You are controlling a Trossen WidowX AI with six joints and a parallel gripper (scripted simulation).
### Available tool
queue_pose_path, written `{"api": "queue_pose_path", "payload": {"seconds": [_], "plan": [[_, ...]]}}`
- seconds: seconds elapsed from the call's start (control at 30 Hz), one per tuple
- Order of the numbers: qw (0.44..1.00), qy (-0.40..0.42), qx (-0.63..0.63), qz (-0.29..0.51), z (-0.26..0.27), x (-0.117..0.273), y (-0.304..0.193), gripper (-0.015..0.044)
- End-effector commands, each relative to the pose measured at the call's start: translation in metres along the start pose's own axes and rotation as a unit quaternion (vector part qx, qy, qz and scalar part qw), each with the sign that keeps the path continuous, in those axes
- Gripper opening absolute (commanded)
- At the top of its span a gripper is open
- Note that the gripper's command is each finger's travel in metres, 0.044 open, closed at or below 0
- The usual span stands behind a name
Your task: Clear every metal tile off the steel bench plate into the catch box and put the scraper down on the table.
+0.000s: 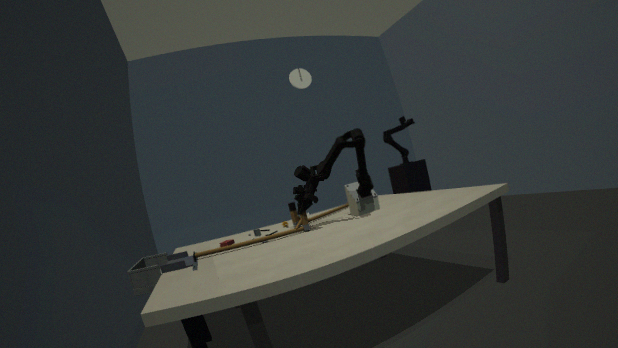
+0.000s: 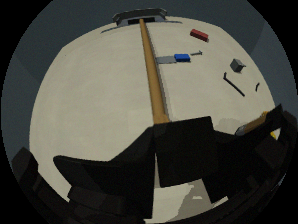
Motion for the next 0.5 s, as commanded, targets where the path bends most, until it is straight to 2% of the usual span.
{"api": "queue_pose_path", "payload": {"seconds": [0.0,0.47], "plan": [[1.000,-0.001,0.001,-0.006,0.002,-0.003,0.008,0.0000],[1.000,-0.001,0.002,-0.007,0.006,-0.015,0.024,0.0000]]}}
Point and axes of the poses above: the point midway between the two fingers, 35 mm back from their tips, its own x axis back along the fingers, its own z axis across the jaws, y = z × x, the point moved 1 cm from there along x, back along the fingers, and after that the axes turned 12 degrees about -x, right-handed, at the moved point
